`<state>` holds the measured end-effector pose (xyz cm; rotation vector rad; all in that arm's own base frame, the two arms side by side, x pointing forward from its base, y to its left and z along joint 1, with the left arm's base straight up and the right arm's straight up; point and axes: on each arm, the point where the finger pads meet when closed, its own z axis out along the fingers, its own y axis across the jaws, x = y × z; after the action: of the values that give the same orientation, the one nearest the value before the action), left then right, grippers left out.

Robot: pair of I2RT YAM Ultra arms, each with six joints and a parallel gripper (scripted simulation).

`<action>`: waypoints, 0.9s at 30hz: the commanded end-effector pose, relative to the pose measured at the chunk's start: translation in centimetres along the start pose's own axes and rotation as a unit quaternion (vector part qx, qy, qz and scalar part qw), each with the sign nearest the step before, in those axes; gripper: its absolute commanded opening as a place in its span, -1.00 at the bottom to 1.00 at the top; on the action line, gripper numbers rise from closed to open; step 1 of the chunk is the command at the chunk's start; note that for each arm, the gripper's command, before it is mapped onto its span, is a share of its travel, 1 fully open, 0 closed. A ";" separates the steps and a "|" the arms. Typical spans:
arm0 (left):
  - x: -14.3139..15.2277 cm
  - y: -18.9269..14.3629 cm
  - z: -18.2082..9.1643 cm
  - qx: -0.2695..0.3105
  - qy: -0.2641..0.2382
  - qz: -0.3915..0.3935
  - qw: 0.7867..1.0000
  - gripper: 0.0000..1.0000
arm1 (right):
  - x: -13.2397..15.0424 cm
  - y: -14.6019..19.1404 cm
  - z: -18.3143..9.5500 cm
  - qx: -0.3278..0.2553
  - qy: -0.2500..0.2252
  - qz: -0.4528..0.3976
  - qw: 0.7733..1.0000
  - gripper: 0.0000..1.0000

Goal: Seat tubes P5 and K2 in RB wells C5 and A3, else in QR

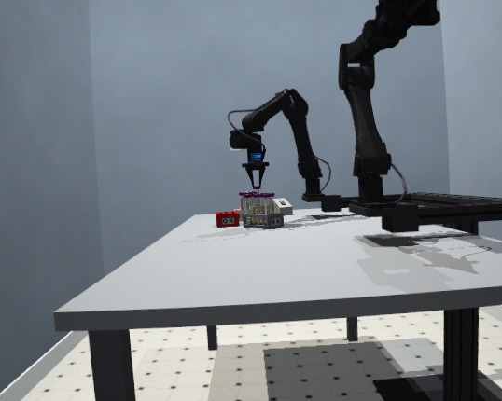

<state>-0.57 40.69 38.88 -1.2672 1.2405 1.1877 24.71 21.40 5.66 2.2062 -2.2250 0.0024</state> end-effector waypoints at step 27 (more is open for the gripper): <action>-2.6 0.2 -1.1 0.000 -0.030 0.003 1.000 -1.00 | 0.5 -0.3 1.6 0.001 -0.002 0.003 1.000 -1.00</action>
<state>-0.57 40.69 38.88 -1.2672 1.2405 1.1877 24.75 21.34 4.40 2.2055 -2.2251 -0.0031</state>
